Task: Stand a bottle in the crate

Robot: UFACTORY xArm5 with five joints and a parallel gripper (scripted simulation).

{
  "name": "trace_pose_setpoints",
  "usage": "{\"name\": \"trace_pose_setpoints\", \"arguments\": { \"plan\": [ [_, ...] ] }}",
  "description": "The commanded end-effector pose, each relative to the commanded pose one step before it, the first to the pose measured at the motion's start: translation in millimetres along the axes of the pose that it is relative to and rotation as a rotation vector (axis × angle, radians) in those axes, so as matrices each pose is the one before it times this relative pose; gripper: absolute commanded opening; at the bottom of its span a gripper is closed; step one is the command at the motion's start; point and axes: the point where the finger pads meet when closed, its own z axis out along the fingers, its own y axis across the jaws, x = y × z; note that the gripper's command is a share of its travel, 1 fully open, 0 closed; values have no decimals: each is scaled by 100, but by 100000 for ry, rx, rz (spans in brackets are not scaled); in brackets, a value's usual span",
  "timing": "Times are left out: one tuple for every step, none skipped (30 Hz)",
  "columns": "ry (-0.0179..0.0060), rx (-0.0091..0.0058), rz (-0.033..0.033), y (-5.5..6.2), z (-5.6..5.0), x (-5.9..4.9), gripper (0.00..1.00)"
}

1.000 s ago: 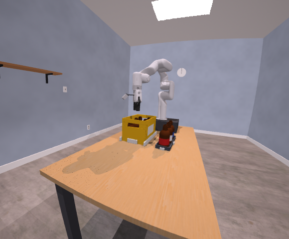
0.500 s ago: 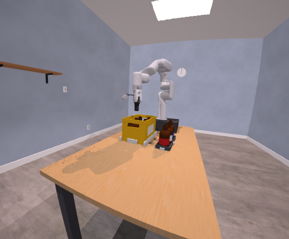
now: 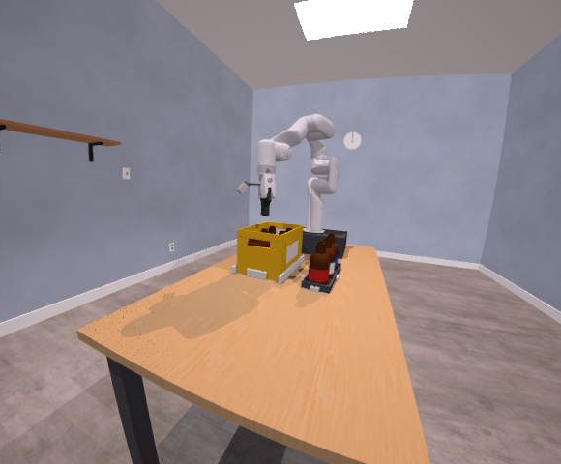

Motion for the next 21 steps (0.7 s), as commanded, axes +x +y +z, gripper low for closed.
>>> {"name": "trace_pose_setpoints", "arguments": {
  "plan": [
    [356,142,54,-533,-138,-122,0],
    [24,-90,115,-950,11,-473,0],
    [46,-148,190,-1546,19,-835,0],
    [75,-202,262,-2072,27,-1258,0],
    [110,-244,320,-1277,23,-998,0],
    [0,0,0,0,0,0,0],
    [0,0,0,0,0,0,0],
    [147,-266,358,-1608,26,-1368,0],
    [178,-266,371,-604,20,-824,0],
    [196,-246,358,-538,20,-809,0],
    [196,-209,321,-516,19,-787,0],
    [174,-162,262,-538,16,-783,0],
    [134,-112,191,-567,13,-781,0],
    [84,-65,115,-593,11,-768,0],
    [36,-27,49,-614,9,-747,0],
    [6,-4,8,-626,8,-731,0],
    [0,0,0,-624,7,-729,65],
    [0,0,0,-623,5,-730,65],
    [0,0,0,-626,2,-729,65],
    [0,0,0,-631,-1,-727,65],
    [0,0,0,-637,-4,-725,65]
  ]
}}
